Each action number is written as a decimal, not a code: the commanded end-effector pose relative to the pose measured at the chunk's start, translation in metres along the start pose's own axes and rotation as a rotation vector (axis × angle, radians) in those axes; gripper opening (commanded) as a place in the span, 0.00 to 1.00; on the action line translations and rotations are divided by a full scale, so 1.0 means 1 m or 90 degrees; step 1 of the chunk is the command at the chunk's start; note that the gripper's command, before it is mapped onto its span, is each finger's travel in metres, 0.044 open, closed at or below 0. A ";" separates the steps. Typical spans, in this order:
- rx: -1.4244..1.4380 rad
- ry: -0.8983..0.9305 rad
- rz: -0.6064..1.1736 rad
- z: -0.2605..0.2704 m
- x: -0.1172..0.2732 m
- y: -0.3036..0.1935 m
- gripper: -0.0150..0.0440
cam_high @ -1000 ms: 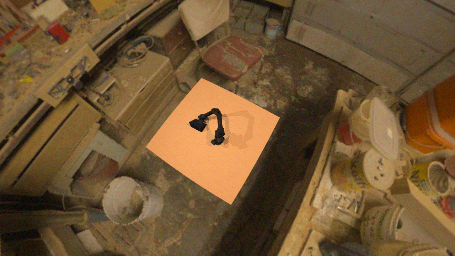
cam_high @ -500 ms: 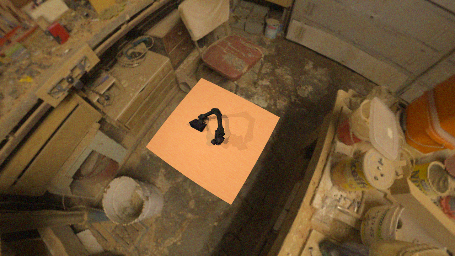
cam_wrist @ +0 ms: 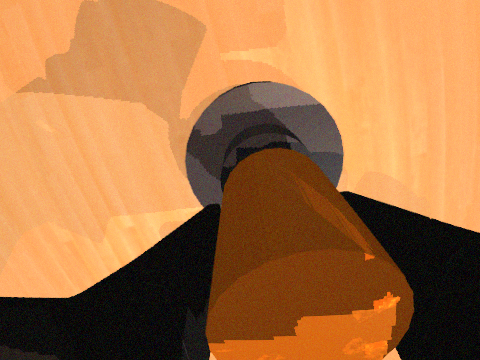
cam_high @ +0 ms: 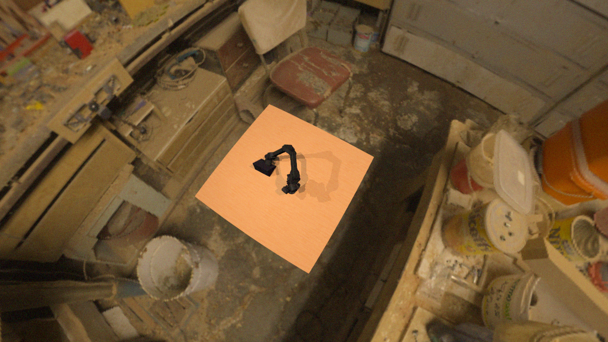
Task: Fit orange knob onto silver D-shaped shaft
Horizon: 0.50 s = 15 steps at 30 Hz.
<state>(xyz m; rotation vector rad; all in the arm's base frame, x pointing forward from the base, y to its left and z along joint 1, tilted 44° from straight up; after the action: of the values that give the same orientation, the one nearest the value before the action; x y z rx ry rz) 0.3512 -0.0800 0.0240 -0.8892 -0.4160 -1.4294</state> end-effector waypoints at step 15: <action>0.009 0.000 -0.002 0.001 0.004 0.000 0.25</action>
<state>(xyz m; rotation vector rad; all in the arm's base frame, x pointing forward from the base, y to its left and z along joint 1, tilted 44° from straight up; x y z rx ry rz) 0.3505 -0.0801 0.0251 -0.8886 -0.4132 -1.4272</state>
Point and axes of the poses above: the point midway between the two fingers, 35 mm back from their tips, its own x axis back along the fingers, its own z axis across the jaws, y = z × x, the point moved 7 cm from there along x, back along the fingers, and after that the axes turned 13 degrees about -x, right-handed, at the moved point
